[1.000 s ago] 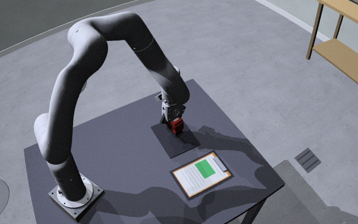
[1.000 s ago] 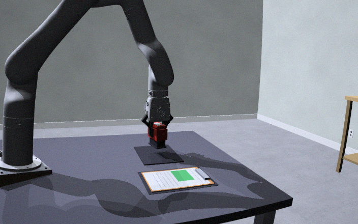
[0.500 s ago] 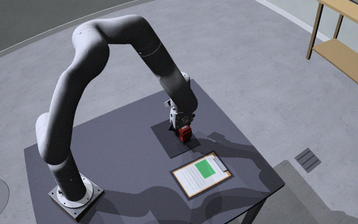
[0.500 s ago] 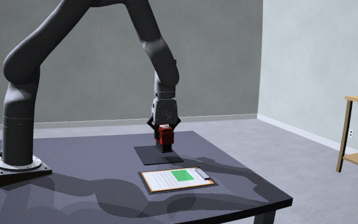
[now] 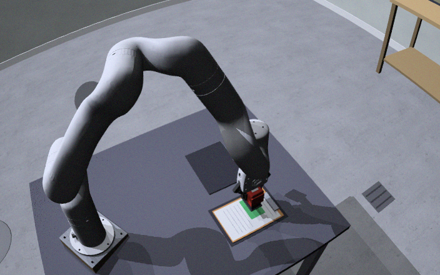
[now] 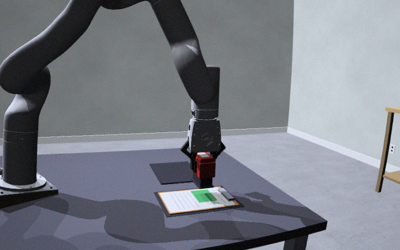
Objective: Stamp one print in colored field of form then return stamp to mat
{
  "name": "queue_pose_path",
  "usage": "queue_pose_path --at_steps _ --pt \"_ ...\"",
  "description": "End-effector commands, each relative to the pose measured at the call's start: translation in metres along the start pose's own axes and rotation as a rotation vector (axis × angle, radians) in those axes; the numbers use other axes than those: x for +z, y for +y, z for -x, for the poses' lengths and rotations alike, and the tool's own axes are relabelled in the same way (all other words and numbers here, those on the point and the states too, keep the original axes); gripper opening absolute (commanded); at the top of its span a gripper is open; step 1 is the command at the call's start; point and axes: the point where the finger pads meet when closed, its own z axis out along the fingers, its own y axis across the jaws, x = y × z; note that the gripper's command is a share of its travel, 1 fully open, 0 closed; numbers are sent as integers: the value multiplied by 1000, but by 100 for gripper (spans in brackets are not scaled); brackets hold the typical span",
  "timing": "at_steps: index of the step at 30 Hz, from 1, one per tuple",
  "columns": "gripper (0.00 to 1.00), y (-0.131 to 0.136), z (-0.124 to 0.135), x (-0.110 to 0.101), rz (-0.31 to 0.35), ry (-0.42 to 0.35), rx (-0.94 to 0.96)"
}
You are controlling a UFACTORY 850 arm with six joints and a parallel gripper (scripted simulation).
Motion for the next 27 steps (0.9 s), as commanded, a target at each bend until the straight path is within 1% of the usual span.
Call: queue_pose_path --at_steps 1,3,5,8,11,22,24,27 --pt "35 7 25 1 1 8 -3" --pt "35 10 39 1 1 8 -3" --pt "35 10 39 1 1 8 -3" --pt "35 13 56 2 1 8 -3" --pt "35 14 62 2 1 8 -3" --pt "35 14 61 2 1 8 -3" --pt "35 13 56 2 1 8 -3" --pt "35 11 39 1 1 8 -3"
